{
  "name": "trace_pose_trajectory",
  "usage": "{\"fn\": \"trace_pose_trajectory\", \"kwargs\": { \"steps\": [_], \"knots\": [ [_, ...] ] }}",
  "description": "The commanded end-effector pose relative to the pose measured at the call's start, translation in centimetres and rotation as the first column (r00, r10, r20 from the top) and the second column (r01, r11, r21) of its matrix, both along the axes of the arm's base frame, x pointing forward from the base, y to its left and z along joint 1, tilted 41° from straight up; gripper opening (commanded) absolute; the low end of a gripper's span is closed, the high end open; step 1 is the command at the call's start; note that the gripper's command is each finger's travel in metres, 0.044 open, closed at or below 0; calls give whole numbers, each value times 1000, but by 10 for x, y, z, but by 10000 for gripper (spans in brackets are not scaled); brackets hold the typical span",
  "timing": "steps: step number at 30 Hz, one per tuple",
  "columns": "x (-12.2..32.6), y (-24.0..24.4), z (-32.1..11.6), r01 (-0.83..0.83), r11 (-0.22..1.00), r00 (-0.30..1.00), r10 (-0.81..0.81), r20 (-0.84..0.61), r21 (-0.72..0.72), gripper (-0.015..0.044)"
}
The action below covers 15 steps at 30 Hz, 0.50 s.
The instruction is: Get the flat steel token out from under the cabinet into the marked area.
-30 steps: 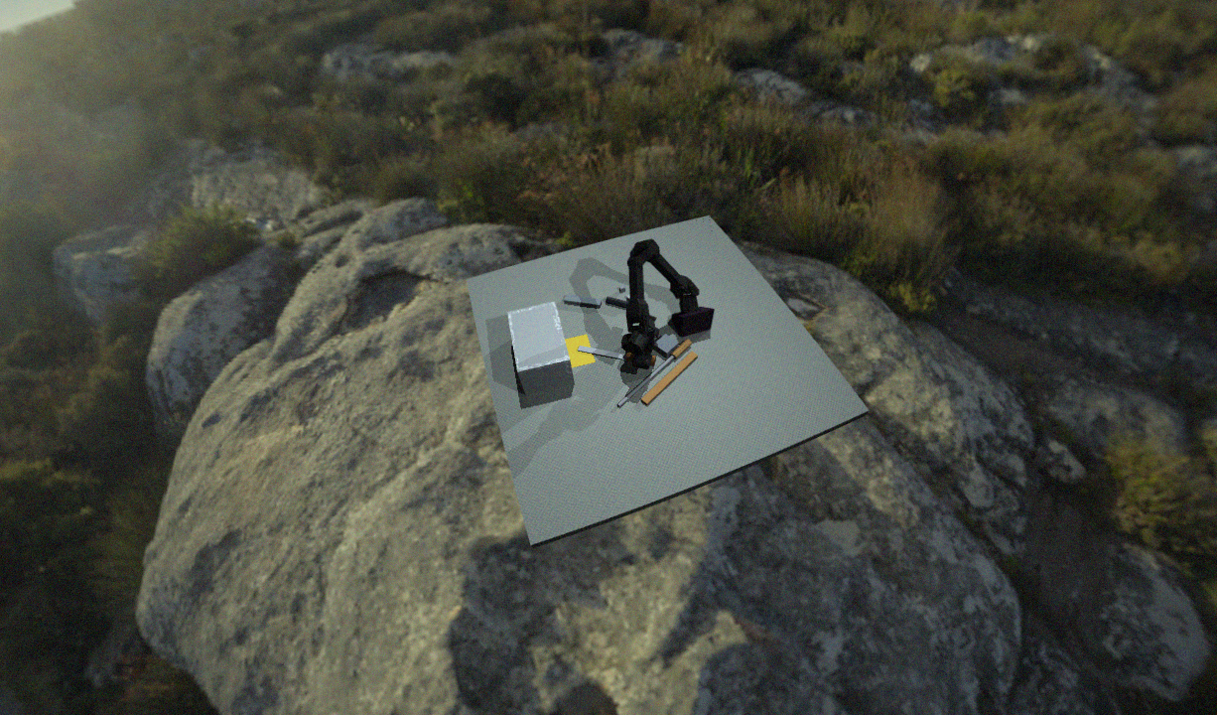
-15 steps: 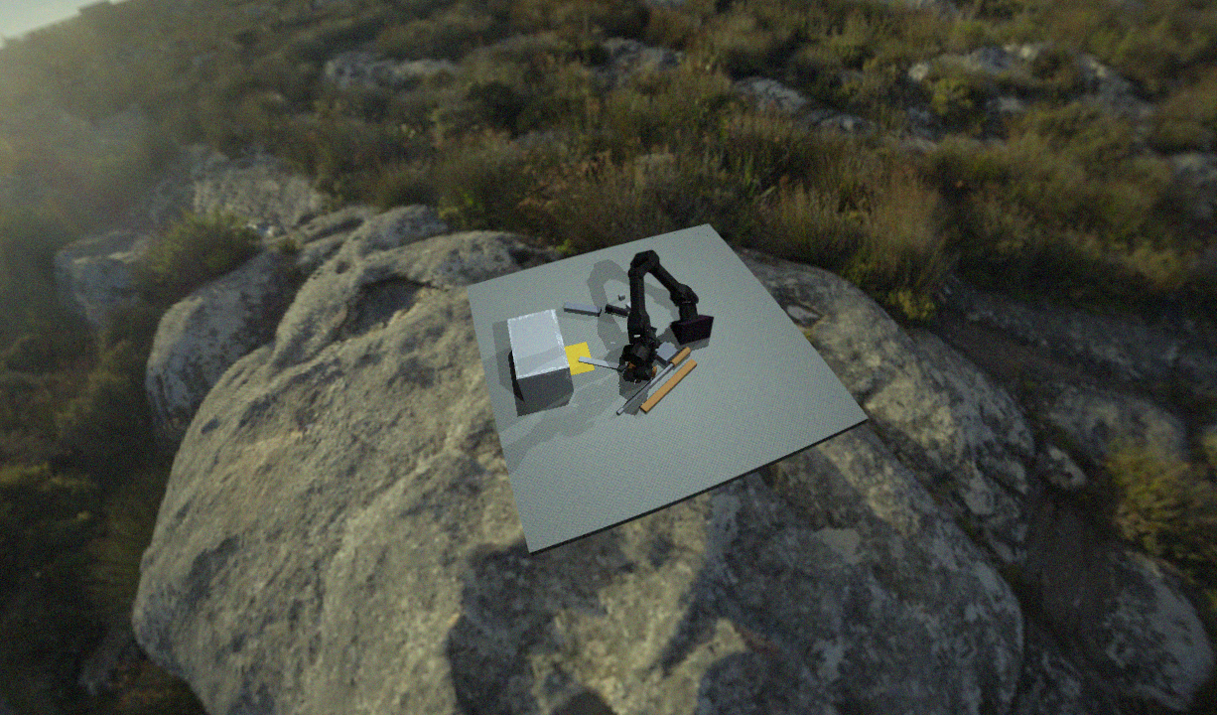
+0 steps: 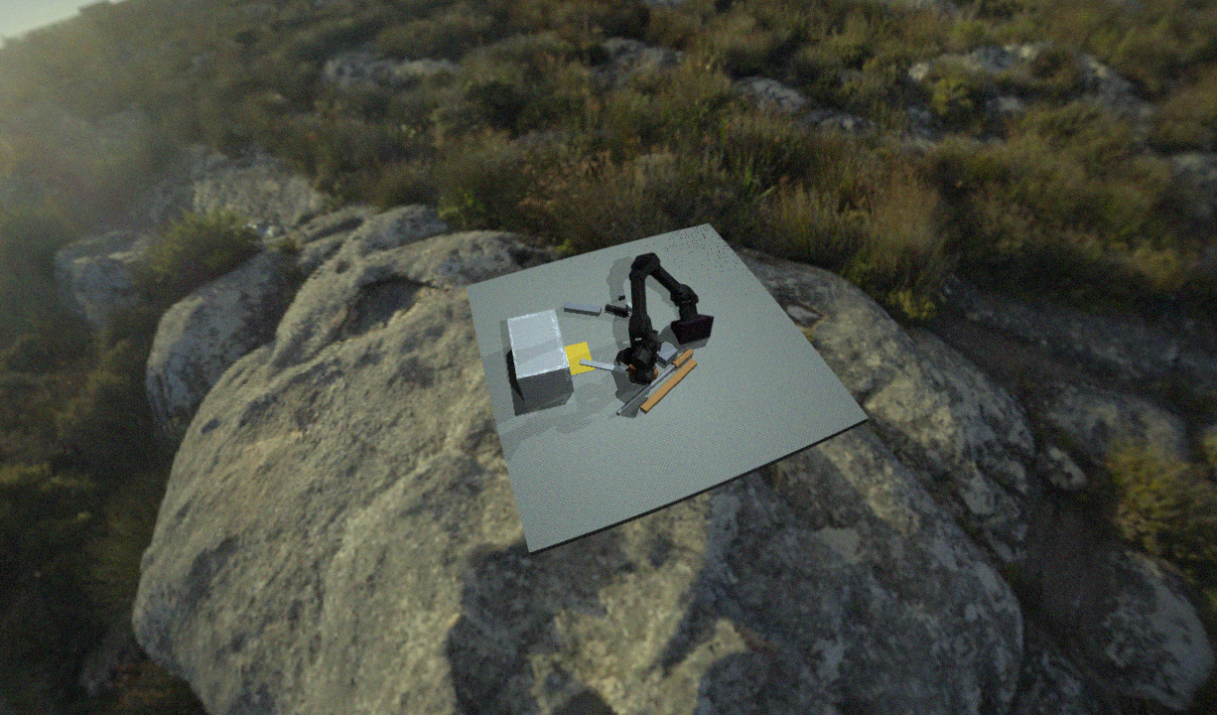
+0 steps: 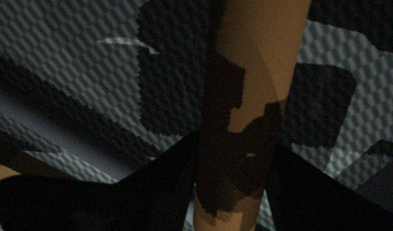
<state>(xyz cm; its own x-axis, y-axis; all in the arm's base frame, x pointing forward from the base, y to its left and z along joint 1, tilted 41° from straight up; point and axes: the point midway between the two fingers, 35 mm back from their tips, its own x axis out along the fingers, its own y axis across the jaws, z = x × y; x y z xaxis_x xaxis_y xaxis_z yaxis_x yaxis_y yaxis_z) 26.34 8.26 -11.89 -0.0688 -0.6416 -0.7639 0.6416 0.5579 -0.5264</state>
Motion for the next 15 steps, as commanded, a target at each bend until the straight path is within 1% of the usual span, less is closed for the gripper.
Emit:
{"fn": "trace_pose_trajectory", "kwargs": {
  "steps": [1,15],
  "knots": [
    [2,8,-4,-5,1000,1000,5,1,10,0],
    [4,16,-11,-6,1000,1000,6,1,11,0]
  ]
}}
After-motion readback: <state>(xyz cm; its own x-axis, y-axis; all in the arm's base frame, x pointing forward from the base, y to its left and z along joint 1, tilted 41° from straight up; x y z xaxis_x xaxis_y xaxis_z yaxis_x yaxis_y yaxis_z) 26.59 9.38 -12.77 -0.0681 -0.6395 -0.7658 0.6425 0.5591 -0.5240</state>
